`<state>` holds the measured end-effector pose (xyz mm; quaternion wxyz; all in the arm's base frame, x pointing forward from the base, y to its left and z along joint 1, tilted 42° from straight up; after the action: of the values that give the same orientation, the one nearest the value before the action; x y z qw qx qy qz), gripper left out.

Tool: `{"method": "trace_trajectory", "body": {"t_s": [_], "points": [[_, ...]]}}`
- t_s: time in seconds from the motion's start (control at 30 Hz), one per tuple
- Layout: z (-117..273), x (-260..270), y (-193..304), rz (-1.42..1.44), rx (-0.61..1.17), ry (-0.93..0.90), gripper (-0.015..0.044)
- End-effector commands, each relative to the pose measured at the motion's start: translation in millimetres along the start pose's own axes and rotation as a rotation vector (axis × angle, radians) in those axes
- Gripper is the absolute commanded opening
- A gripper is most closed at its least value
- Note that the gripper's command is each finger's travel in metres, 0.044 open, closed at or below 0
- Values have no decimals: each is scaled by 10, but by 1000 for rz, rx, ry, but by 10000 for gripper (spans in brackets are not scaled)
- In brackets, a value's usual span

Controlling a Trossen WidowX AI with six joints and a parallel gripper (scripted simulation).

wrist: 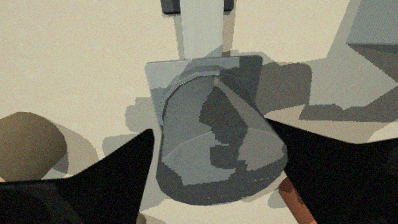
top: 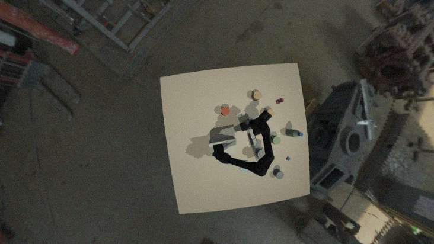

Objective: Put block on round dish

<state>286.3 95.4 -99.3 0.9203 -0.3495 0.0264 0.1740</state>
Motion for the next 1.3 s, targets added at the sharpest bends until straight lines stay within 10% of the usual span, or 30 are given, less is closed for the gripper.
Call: {"method": "trace_trajectory", "body": {"t_s": [0.0, 0.33, 0.73, 1.27], "points": [[-23, -22, 5, 9, -7, 3, 381], [-23, -22, 5, 9, -7, 3, 314], [75, 0, 11, 9, -5, 2, 0], [266, 33, 22, 9, -2, 1, 0]]}}
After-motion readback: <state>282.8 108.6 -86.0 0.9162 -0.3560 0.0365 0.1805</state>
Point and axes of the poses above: the point midway between the two fingers, 35 mm back from their tips, its own z axis back along the fingers, its own x axis across the jaws, y = z × x, the point moved 3 cm from there along z, back along the fingers, and after that the axes turned 9 degrees about z, right-handed, at the moved point
